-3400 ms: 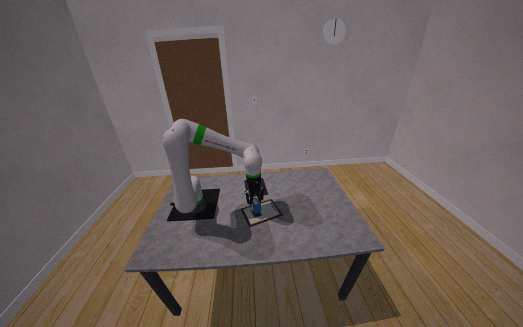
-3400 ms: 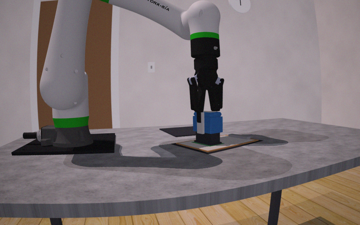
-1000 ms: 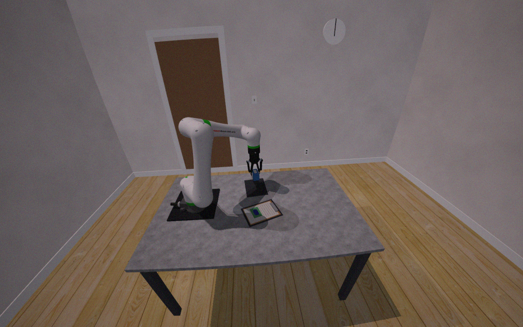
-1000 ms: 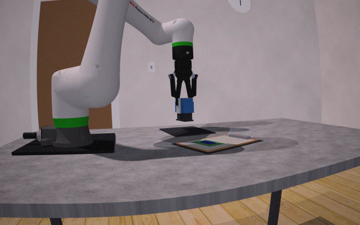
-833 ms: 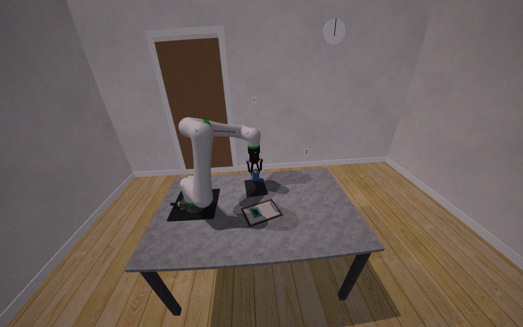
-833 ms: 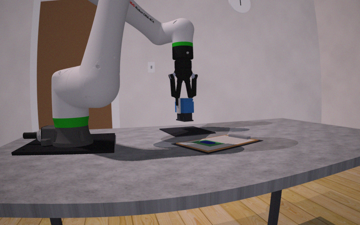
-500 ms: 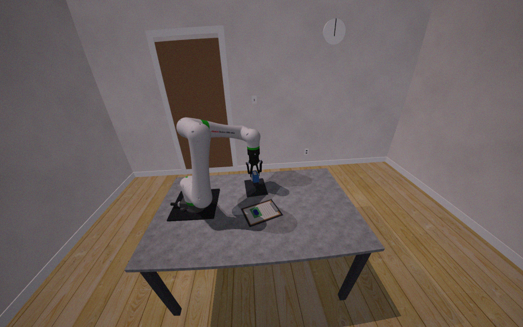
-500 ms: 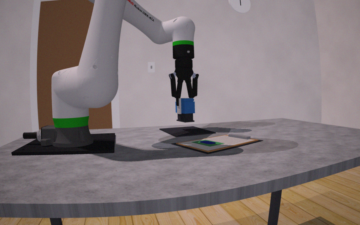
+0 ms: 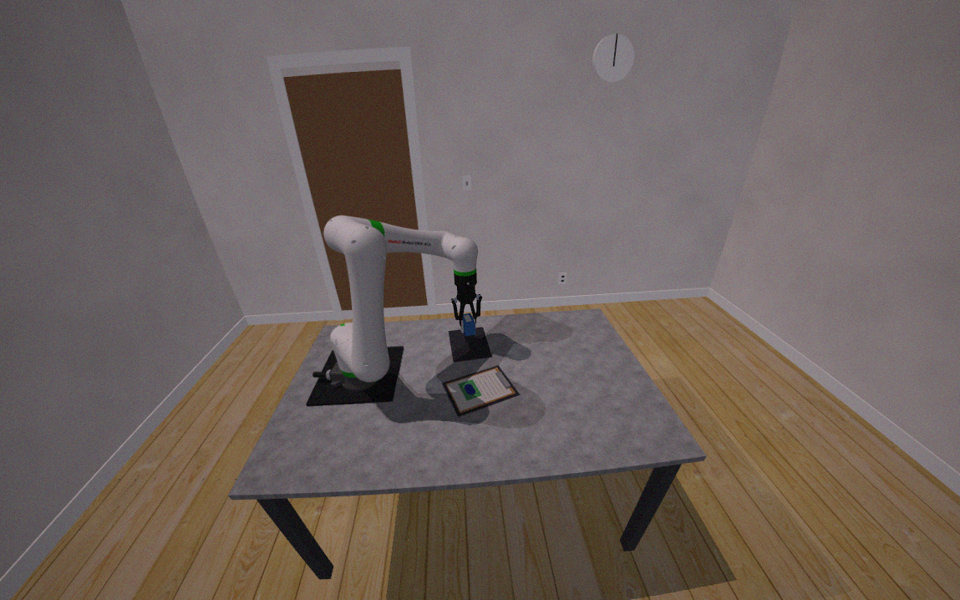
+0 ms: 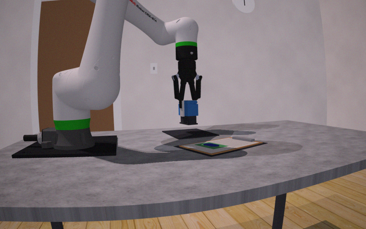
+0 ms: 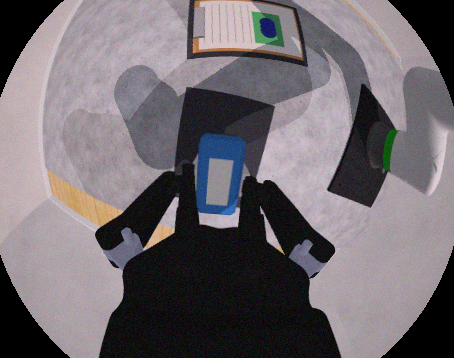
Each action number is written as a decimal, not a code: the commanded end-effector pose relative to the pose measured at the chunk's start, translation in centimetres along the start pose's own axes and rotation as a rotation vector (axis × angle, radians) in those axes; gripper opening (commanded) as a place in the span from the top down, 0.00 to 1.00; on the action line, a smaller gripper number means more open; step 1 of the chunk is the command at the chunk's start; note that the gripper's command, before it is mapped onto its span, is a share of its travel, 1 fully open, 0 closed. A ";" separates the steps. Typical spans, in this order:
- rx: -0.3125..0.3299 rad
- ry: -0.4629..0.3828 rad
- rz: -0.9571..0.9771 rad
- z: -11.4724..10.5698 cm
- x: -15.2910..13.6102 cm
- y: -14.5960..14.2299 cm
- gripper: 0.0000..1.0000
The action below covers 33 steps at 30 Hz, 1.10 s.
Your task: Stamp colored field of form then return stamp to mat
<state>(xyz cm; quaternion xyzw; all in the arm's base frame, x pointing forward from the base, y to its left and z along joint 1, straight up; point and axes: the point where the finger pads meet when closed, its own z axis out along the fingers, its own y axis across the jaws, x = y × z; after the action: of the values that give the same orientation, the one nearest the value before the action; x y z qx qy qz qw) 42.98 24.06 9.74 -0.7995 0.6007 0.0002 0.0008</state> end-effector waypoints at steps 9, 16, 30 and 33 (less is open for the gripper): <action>0.000 0.000 0.000 1.5 0.0 0.0 0.82; 0.000 0.000 0.000 3.1 0.0 0.0 0.82; 0.000 0.000 0.000 3.7 0.0 0.0 0.82; 0.000 0.000 0.000 3.7 0.0 0.0 0.82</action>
<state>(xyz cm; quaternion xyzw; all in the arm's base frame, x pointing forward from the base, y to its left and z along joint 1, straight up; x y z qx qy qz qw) 42.98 24.07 6.00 -0.7995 0.6007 0.0002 0.0008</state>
